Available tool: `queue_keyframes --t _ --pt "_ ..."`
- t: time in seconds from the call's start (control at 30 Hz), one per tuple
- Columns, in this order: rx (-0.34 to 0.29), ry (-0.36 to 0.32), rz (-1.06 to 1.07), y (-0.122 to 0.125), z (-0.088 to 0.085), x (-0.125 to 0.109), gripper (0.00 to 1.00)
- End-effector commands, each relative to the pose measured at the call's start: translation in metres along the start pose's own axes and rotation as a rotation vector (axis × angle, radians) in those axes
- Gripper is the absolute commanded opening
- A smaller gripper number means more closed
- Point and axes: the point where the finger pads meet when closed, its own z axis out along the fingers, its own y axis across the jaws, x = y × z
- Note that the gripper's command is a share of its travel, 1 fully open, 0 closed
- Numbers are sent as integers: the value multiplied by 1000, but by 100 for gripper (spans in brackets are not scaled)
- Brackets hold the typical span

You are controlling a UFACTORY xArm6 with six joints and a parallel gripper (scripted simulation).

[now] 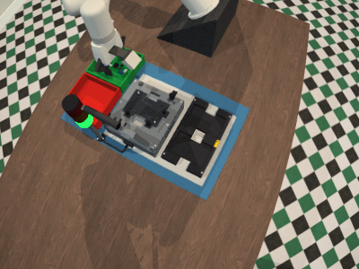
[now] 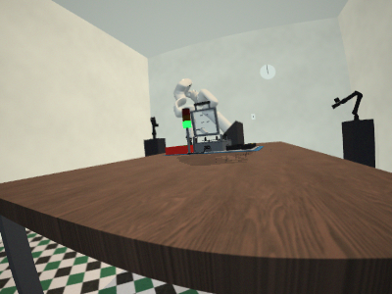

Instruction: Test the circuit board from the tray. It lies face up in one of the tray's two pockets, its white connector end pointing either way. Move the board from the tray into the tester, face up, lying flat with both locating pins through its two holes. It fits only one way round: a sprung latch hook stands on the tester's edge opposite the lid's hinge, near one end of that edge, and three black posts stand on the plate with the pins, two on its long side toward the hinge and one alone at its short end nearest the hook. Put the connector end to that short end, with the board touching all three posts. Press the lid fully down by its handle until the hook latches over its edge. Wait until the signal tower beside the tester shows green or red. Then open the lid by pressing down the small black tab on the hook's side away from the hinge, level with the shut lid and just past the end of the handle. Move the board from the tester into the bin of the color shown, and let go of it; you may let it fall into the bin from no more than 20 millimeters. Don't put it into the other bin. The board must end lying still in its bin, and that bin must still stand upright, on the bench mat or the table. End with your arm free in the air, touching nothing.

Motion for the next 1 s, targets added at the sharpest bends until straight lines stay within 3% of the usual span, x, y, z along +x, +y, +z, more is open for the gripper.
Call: queue_keyframes --t 0.0,0.97 --pt "-4 -1 1 2 7 -1 79" --pt "-4 -1 1 2 12 -1 79"
